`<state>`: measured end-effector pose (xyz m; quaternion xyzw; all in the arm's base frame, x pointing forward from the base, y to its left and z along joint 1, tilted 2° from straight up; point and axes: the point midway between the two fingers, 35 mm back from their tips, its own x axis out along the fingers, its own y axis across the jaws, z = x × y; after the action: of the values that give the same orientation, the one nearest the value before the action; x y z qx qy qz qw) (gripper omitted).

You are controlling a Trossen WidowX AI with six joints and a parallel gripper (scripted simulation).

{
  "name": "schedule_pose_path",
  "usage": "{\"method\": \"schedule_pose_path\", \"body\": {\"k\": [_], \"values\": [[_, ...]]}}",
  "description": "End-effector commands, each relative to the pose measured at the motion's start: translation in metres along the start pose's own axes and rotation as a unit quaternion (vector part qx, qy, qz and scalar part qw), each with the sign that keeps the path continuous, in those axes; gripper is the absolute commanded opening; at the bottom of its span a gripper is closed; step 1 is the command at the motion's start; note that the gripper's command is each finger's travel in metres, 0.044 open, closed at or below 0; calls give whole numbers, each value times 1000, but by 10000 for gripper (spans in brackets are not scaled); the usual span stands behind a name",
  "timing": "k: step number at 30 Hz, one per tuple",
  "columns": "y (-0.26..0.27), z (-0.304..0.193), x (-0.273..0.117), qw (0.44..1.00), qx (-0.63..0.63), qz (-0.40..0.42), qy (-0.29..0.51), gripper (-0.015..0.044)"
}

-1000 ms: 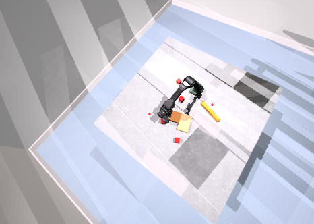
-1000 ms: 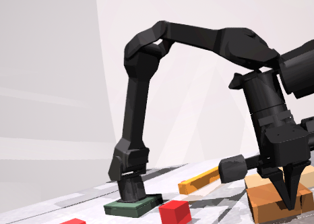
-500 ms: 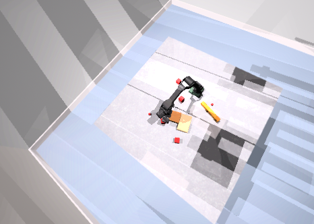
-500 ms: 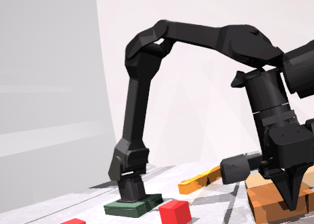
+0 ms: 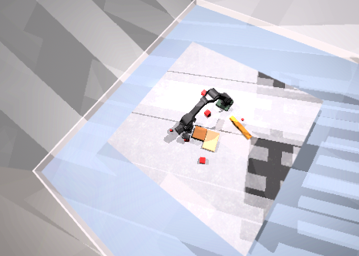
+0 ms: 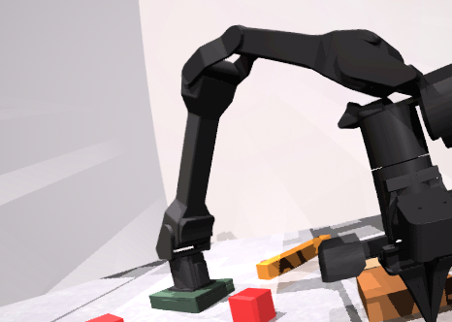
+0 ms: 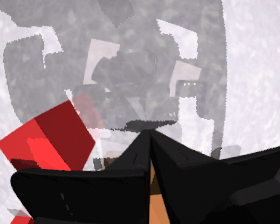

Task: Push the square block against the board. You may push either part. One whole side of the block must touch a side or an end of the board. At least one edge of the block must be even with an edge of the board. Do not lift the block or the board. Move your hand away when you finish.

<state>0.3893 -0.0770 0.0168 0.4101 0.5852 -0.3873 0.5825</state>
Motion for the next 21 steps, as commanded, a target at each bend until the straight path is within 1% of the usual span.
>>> {"method": "schedule_pose_path", "body": {"k": [1,7,8,10,14,21], "values": [[-1,8,1,1000,0,-3,-1,0],[-1,17,1,1000,0,-3,-1,0],[0,12,-1,1000,0,-1,0,0],[0,12,-12,1000,-3,0,0,0],[0,12,-48,1000,-2,-2,0,0],[-5,9,-54,1000,-1,-3,-1,0]]}}
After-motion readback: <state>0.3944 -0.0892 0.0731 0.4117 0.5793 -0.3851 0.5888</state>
